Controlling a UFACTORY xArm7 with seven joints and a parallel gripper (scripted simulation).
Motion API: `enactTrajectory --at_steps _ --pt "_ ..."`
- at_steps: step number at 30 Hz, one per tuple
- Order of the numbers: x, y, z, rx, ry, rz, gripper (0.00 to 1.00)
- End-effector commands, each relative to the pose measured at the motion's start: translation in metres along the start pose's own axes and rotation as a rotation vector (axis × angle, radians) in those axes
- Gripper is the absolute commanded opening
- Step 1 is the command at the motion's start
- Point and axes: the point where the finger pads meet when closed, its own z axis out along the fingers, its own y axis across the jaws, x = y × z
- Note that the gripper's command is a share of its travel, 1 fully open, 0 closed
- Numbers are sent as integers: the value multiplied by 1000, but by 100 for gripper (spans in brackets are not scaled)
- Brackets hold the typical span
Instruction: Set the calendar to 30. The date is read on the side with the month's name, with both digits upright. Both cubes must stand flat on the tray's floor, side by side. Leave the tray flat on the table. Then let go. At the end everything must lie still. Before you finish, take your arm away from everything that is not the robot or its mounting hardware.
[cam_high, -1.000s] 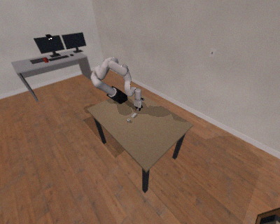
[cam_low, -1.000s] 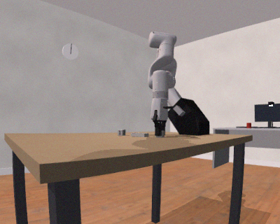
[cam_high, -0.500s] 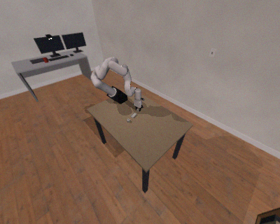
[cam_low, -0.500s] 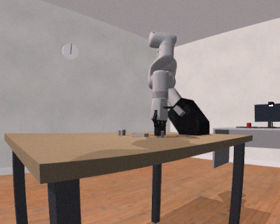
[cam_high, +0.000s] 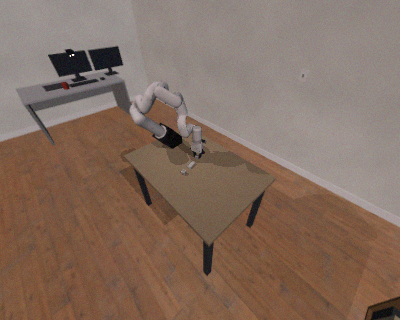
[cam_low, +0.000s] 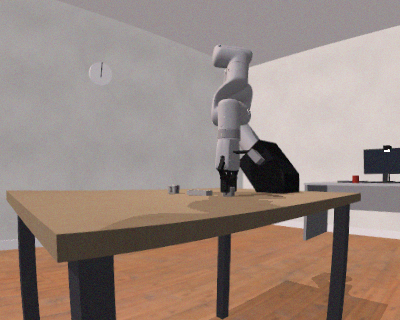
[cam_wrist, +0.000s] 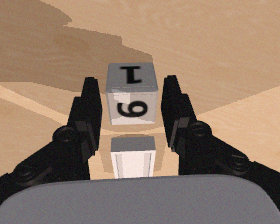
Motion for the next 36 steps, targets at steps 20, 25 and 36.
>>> enactTrajectory --at_steps 20,25,36 --pt "1 2 -85 -5 3 0 49" --pt "1 2 -86 -5 3 0 100" --pt "1 2 -86 -5 3 0 100"
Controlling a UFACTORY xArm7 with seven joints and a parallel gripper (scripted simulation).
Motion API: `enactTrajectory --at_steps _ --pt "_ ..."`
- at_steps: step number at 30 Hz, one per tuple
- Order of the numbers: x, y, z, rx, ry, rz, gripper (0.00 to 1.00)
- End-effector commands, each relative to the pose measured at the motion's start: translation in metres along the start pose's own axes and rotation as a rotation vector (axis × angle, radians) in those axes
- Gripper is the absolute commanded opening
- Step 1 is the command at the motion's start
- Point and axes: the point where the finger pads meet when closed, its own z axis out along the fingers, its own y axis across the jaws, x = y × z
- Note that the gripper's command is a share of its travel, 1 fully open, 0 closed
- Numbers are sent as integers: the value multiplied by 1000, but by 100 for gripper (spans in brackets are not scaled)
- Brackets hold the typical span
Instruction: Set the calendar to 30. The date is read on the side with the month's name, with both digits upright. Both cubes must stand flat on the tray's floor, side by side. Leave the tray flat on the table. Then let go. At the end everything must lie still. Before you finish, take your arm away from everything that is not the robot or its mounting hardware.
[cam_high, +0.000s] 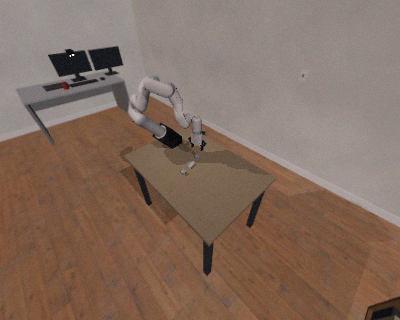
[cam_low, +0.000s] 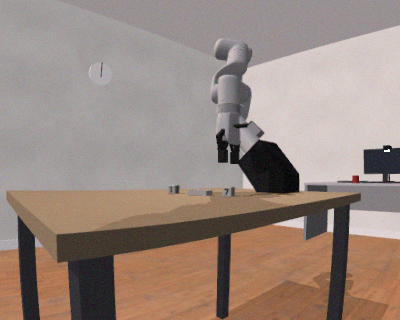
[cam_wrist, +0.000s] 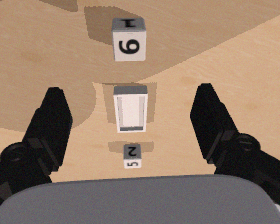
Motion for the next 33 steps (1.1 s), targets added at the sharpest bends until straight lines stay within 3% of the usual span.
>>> enactTrajectory --at_steps 1,11,13,14,15,17,18,20,21,23,24,26,29,30,33 --pt "1 1 -1 -4 2 0 100" --pt "-2 2 -2 -4 2 0 100" --pt "-47 14 -4 -15 -1 -1 100" --pt "-47 14 -4 -15 -1 -1 100" --pt "-81 18 -4 -19 -3 -2 100" --pt "-90 19 -4 -19 -3 -2 100" --pt "-127 18 -2 -19 -4 -2 100" --pt "-137 19 -2 -19 -4 -2 100" --pt "-173 13 2 -14 -3 -2 100" --pt "-178 12 2 -14 -3 -2 100" --pt "-206 5 6 -8 -1 -2 100" --pt "-219 0 8 -4 1 -2 100" --pt "-222 -1 9 -4 1 -2 100" --pt "-222 -1 9 -4 1 -2 49" --pt "-222 -1 9 -4 1 -2 49"
